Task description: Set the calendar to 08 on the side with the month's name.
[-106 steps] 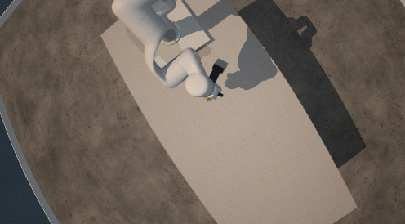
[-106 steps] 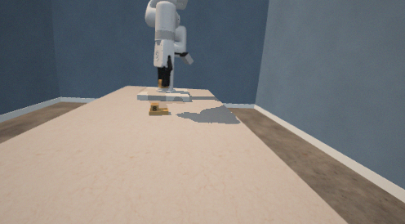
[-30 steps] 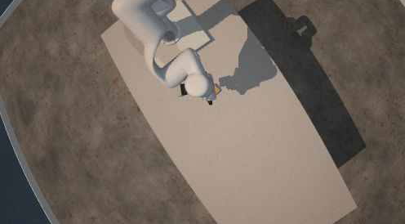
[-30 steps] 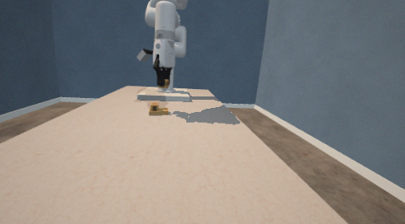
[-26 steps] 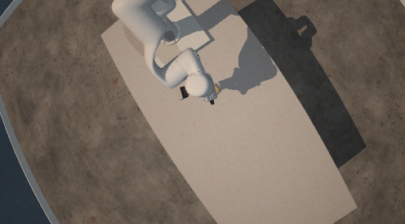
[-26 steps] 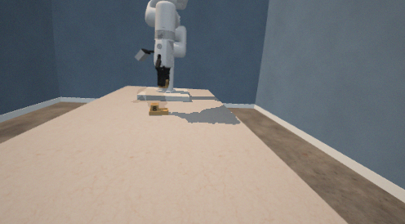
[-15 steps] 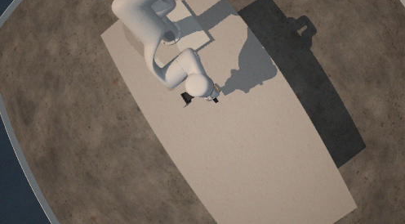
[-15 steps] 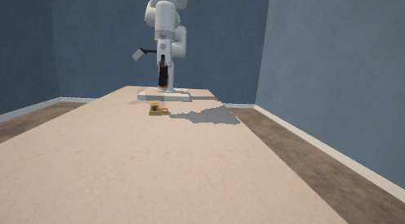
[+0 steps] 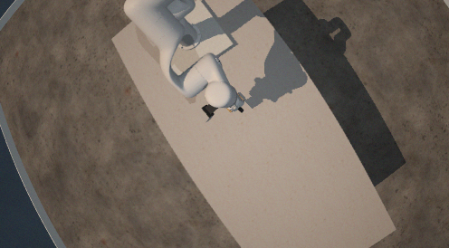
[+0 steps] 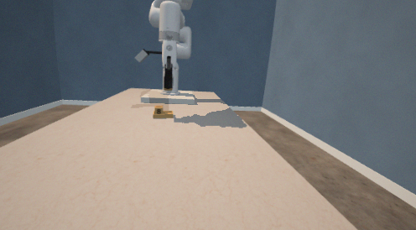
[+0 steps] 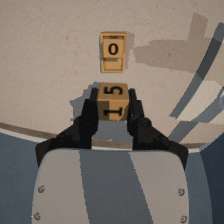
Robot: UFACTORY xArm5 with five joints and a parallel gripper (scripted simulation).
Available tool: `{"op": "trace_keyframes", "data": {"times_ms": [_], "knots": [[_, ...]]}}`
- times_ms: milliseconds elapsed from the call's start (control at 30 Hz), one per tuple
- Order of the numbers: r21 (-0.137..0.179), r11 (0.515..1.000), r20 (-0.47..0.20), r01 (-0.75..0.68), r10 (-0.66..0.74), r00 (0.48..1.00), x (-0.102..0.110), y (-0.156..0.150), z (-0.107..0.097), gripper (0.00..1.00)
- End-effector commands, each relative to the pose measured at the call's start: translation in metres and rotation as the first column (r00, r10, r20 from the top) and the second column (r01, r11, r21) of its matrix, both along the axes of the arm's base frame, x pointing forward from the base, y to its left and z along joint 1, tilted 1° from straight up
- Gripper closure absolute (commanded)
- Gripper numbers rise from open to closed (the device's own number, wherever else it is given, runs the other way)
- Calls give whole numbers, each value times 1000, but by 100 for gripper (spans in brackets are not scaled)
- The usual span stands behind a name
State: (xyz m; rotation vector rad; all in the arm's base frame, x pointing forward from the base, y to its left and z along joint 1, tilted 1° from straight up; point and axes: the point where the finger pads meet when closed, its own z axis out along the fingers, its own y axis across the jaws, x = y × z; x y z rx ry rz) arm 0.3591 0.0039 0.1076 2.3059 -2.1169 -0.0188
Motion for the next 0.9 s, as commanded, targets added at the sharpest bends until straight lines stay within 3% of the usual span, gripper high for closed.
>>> {"op": "trace_keyframes", "data": {"times_ms": [0, 433, 867], "knots": [[0, 1000, 4, 0, 0, 1000, 1, 0, 1, 71], [0, 1000, 3, 0, 0, 1000, 1, 0, -4, 71], [0, 1000, 3, 0, 0, 1000, 0, 0, -38, 71]]}}
